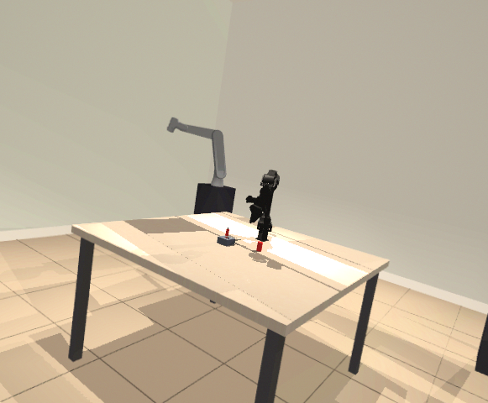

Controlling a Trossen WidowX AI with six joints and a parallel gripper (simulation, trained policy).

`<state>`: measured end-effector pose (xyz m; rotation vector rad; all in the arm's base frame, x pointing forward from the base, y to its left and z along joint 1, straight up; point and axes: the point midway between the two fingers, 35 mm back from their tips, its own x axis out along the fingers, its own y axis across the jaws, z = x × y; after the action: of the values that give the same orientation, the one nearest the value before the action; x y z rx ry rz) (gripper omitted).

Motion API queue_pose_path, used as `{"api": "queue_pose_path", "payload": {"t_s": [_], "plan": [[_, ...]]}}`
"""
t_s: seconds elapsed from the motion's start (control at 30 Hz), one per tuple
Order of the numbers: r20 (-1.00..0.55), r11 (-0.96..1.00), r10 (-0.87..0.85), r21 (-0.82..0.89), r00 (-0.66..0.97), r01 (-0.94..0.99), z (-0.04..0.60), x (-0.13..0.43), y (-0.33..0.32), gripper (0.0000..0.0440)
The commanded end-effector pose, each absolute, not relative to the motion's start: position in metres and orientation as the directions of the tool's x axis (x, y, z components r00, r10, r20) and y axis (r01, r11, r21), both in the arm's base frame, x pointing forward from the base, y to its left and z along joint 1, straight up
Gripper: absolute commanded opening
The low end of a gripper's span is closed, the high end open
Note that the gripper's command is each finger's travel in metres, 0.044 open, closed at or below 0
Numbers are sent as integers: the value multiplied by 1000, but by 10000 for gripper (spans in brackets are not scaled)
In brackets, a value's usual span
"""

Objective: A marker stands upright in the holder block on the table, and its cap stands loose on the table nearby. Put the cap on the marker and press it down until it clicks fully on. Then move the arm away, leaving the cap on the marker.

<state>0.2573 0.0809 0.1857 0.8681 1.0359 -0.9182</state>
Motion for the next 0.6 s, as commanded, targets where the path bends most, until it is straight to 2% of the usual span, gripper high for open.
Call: {"api": "queue_pose_path", "payload": {"t_s": [0.0, 0.57], "plan": [[-961, 358, -185, 129, 206, 925, 181, 256, 88, 319], [-993, 349, -107, 0, 40, 937, 153, 247, 121, 318]]}}
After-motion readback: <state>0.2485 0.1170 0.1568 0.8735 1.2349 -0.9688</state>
